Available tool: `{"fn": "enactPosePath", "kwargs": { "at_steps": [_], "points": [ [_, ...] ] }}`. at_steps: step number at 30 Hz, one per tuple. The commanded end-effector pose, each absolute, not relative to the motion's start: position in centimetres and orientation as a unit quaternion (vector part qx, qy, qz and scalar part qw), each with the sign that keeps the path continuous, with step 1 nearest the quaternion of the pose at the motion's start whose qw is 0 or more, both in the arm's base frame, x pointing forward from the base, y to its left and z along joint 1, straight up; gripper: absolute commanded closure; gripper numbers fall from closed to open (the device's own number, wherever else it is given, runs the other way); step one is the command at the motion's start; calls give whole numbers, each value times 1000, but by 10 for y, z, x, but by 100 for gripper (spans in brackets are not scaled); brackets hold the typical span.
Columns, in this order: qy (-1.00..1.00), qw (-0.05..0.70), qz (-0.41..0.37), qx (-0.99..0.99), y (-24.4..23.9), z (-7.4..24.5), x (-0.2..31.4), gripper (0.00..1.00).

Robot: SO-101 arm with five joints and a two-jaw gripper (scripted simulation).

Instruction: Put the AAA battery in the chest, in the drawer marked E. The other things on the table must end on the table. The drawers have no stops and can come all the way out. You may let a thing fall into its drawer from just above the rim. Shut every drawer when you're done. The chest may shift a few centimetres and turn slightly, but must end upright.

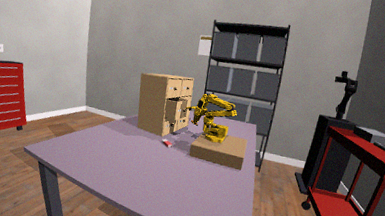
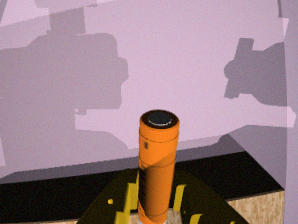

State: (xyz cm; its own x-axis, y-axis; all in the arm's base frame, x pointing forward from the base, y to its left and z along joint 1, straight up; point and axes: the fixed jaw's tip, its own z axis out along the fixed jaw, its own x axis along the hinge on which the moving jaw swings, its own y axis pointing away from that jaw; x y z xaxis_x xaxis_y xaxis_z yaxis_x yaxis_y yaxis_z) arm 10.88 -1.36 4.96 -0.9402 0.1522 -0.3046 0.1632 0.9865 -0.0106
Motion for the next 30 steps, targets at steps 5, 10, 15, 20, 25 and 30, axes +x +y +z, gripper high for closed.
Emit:
{"fn": "enactPosePath", "kwargs": {
  "at_steps": [5,10,15,20,25,30],
  "points": [
    [979,188,-19,78,-12,62,110,100],
    [965,249,-26,77,-13,83,112,100],
    [951,297,-31,77,-12,98,110,100],
    [947,310,-32,77,-13,103,111,100],
    [924,372,-38,76,-13,123,113,100],
    [897,433,-44,75,-13,145,112,100]
  ]
}}
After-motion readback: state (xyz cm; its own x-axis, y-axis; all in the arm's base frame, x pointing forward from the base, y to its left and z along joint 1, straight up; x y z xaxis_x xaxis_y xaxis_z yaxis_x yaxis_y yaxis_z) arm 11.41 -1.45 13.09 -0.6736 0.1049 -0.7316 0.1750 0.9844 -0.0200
